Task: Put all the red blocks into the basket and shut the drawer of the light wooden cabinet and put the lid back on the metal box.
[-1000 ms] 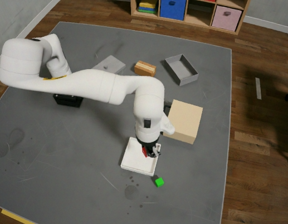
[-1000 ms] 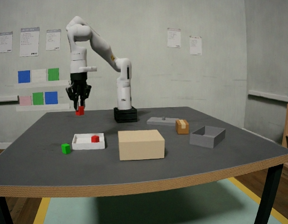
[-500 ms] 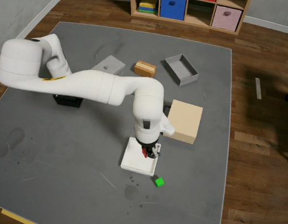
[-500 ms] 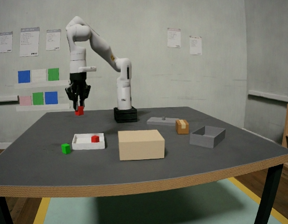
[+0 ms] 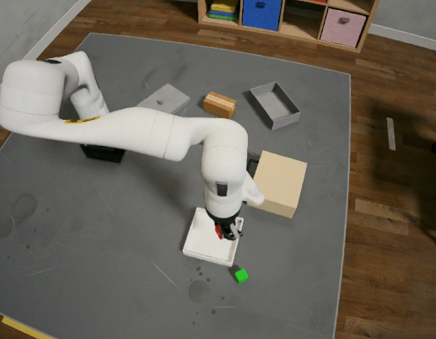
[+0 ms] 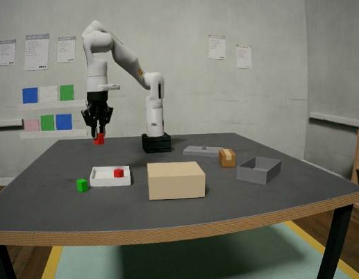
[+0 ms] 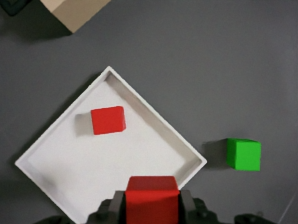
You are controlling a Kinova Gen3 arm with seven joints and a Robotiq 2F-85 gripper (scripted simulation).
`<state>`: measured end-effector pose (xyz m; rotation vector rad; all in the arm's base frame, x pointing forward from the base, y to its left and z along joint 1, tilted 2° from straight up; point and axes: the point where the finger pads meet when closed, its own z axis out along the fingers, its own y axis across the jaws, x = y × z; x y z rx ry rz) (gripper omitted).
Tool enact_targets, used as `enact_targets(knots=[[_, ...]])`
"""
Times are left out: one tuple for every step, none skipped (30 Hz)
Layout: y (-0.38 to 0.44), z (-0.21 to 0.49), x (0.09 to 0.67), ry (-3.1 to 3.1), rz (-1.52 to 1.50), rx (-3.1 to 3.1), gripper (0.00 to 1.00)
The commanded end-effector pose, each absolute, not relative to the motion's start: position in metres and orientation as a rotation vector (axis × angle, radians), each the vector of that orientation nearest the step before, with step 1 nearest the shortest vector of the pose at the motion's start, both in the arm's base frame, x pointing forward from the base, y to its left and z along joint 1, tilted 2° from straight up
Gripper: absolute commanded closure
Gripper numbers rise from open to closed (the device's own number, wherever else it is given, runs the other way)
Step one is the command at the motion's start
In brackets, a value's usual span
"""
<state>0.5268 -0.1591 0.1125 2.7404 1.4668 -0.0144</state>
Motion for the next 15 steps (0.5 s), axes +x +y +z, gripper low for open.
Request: enact_targets(knots=[[-0.159,0.112,0.527,1.466,-0.012,2.739,0.90],[-0.159,0.111,0.527,1.466,-0.012,2.739,0.90],[-0.159,0.111,0.527,1.466,-0.012,2.739,0.90],[-0.159,0.111,0.527,1.466,-0.012,2.739,0.90],[-0.159,0.110,0.527,1.466,-0.012,2.739,0.90],[-0.159,0.109,0.527,1.466,-0.012,2.739,0.90],[-0.159,0.109,0.527,1.466,-0.012,2.739,0.90],[-0.159,0.108,0.527,1.466,-0.012,2.739,0.90],[-0.159,0.107,0.527,1.466,-0.012,2.739,0.90],[-0.159,0.106,0.527,1.466,-0.012,2.739,0.90],[-0.159,0.105,0.527,1.466,-0.012,2.739,0.90],[-0.159,0.104,0.528,1.466,-0.012,2.739,0.90],[-0.160,0.102,0.528,1.466,-0.012,2.739,0.90],[-0.160,0.101,0.528,1.466,-0.012,2.739,0.90],[-0.160,0.100,0.528,1.466,-0.012,2.739,0.90]])
